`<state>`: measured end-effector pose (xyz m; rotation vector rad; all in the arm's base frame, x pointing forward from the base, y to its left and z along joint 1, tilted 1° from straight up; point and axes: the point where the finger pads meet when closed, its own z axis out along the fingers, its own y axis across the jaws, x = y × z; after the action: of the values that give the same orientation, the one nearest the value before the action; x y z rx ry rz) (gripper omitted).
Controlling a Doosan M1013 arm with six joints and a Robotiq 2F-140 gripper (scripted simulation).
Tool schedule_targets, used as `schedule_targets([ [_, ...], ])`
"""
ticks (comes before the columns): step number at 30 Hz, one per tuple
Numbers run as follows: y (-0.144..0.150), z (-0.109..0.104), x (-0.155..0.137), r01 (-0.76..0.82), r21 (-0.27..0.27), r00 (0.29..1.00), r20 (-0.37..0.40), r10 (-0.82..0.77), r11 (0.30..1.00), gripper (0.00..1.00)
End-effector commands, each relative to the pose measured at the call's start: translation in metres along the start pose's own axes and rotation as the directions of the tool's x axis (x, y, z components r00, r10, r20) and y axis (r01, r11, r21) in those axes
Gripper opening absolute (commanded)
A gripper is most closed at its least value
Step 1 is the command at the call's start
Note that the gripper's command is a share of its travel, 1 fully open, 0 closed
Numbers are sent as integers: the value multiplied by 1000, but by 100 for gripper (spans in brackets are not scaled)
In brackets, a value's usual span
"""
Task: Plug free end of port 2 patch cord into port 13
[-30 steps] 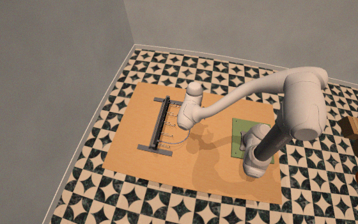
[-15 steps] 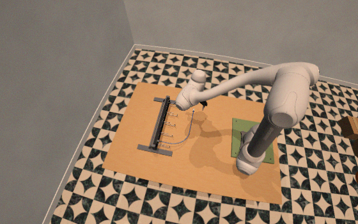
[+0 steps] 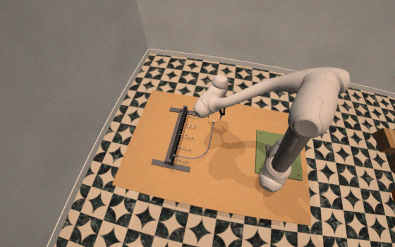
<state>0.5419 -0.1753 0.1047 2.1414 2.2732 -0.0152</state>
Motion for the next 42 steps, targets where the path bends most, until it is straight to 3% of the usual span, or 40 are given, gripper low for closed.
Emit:
schedule_targets([
  [1, 0, 0, 0, 0, 0, 1000, 0, 0, 1000, 0],
  [27, 0, 0, 0, -1, -1, 1000, 0, 1, 1000, 0],
  [38, 52, -3, 86, -186, -186, 981, -87, 172, 965, 0],
  [40, 52, -3, 86, -186, -186, 981, -87, 172, 965, 0],
  [42, 66, -6, 113, -254, -235, 965, -130, 229, 938, 0],
])
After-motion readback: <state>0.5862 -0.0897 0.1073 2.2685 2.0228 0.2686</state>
